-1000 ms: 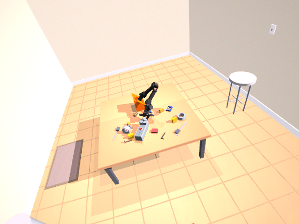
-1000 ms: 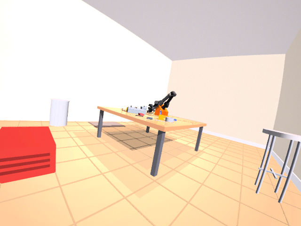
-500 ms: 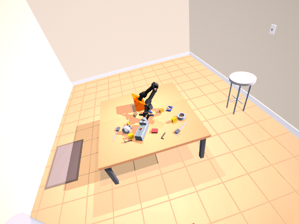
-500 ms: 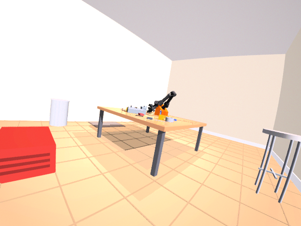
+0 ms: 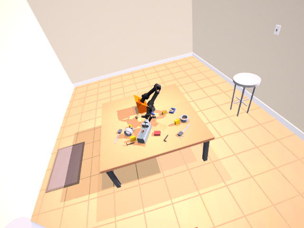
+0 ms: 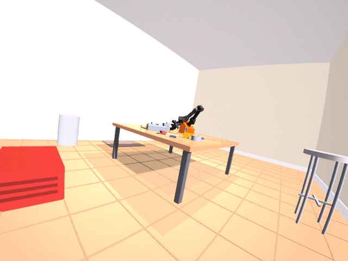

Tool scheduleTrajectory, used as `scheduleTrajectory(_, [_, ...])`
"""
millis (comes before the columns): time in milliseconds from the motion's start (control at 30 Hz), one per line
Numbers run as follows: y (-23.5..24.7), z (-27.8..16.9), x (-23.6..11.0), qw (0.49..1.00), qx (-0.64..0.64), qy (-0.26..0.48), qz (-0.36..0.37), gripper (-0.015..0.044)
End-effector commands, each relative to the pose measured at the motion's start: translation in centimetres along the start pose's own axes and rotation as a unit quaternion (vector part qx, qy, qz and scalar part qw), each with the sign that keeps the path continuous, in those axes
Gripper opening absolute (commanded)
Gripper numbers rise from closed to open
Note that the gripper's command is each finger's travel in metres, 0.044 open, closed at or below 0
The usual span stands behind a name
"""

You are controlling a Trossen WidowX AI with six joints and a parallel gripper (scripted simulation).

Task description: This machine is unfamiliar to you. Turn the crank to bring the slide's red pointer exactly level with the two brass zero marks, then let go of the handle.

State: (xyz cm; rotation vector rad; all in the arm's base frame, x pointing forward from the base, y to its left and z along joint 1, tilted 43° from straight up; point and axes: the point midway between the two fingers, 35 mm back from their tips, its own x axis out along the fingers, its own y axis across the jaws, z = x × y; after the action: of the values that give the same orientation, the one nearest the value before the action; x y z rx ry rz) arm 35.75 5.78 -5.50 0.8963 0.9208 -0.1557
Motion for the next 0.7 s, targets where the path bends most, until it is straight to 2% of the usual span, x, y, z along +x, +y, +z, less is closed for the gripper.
scheduleTrajectory(0, [-0.91,0.07,-0.12,1.000,0.005,-0.002,-0.012,0.0000])
scheduleTrajectory(667, [-1.40,0.31,-0.39,1.000,0.005,-0.002,-0.012,0.0000])
